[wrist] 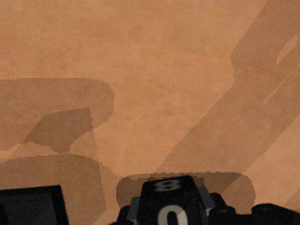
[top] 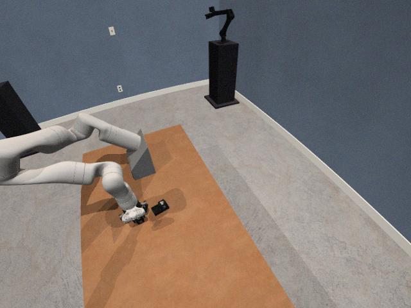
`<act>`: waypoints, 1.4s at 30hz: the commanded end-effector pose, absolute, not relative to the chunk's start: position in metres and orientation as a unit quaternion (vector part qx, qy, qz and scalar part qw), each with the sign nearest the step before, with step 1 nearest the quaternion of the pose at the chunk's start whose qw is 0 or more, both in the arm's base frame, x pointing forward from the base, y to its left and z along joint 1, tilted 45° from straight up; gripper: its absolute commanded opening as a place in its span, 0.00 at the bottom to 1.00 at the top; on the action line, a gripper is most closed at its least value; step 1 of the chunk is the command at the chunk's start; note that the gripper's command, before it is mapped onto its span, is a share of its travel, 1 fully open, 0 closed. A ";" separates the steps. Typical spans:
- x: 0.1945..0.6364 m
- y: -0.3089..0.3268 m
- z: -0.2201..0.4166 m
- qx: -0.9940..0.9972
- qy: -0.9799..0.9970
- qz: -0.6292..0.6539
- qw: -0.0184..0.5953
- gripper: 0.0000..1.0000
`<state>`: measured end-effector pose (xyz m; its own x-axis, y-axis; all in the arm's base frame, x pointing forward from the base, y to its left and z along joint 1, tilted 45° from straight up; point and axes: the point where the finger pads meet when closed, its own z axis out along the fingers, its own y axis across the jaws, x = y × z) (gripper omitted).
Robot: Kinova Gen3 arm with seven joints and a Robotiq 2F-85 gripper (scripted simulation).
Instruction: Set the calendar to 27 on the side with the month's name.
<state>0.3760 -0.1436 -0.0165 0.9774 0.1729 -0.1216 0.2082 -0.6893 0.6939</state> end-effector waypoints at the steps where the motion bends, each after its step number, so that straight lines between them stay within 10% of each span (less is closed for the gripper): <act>1: 0.377 -0.143 -0.016 0.919 0.104 -0.022 0.380 0.28; 42: 0.376 -0.139 -0.013 0.919 0.104 -0.022 0.380 0.48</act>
<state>0.3748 -0.1424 -0.0151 0.9775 0.1705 -0.1244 0.2086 -0.6892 0.6939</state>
